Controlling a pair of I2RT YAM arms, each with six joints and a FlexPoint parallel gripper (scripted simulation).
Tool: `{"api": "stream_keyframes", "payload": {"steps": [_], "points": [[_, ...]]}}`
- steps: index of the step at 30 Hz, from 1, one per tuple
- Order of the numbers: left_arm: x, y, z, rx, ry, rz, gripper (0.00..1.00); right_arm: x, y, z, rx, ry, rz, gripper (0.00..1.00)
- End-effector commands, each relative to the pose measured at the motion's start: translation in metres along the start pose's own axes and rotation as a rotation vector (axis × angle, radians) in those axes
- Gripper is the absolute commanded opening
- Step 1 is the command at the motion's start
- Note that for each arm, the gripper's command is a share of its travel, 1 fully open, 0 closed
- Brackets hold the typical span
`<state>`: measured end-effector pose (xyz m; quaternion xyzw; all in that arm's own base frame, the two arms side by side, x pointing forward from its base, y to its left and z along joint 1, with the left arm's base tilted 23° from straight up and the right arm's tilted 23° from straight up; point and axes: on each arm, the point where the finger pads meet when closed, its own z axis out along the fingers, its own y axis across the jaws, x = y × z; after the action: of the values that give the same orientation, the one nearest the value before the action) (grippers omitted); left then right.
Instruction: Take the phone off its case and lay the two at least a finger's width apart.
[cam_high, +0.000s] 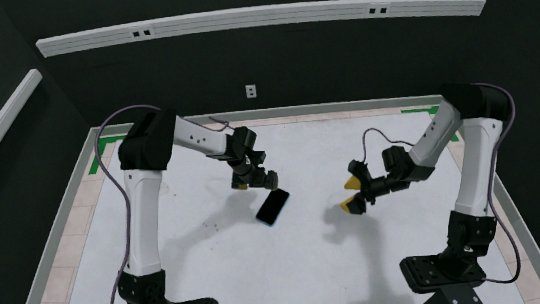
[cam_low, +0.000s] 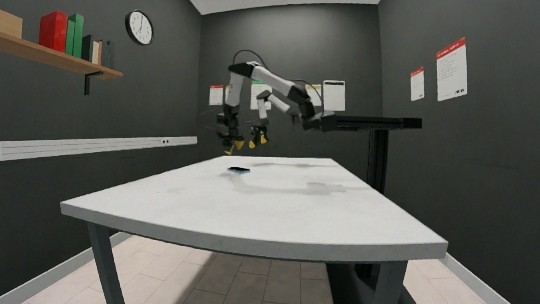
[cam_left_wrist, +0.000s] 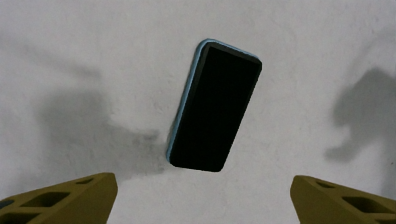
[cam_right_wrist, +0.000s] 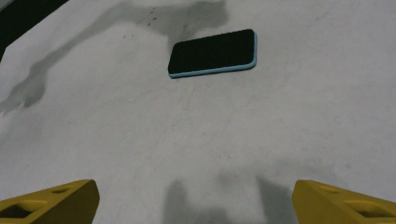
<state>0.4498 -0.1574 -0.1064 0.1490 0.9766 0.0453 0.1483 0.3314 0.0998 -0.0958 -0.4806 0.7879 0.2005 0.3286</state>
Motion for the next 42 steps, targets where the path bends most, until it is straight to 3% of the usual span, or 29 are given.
{"api": "stream_keyframes", "payload": {"steps": [1,8,16,26,30,40,41,42], "points": [[-0.001,-0.004,0.004,-0.054,0.048,0.089,0.98,-0.026,-0.008,-0.011,0.003,-0.121,-0.204,1.0],[0.001,-0.014,0.059,-0.171,0.108,0.262,0.98,-0.028,-0.004,-0.033,0.038,-0.231,-0.431,1.0],[0.017,-0.023,0.098,-0.22,0.157,0.346,0.98,-0.023,-0.001,-0.036,0.036,-0.23,-0.428,1.0],[0.014,-0.009,0.119,-0.212,0.151,0.319,0.95,-0.023,-0.001,-0.036,0.036,-0.231,-0.43,1.0],[0.001,-0.018,0.103,-0.209,0.113,0.317,0.85,-0.023,-0.001,-0.036,0.036,-0.231,-0.43,1.0],[0.005,-0.017,0.107,-0.207,0.124,0.318,0.63,-0.023,-0.001,-0.036,0.036,-0.231,-0.43,1.0],[0.005,-0.017,0.107,-0.207,0.124,0.318,0.63,-0.023,-0.001,-0.036,0.036,-0.231,-0.43,1.0],[0.005,-0.017,0.107,-0.207,0.124,0.318,0.74,-0.023,-0.001,-0.036,0.036,-0.231,-0.43,1.0]]}}
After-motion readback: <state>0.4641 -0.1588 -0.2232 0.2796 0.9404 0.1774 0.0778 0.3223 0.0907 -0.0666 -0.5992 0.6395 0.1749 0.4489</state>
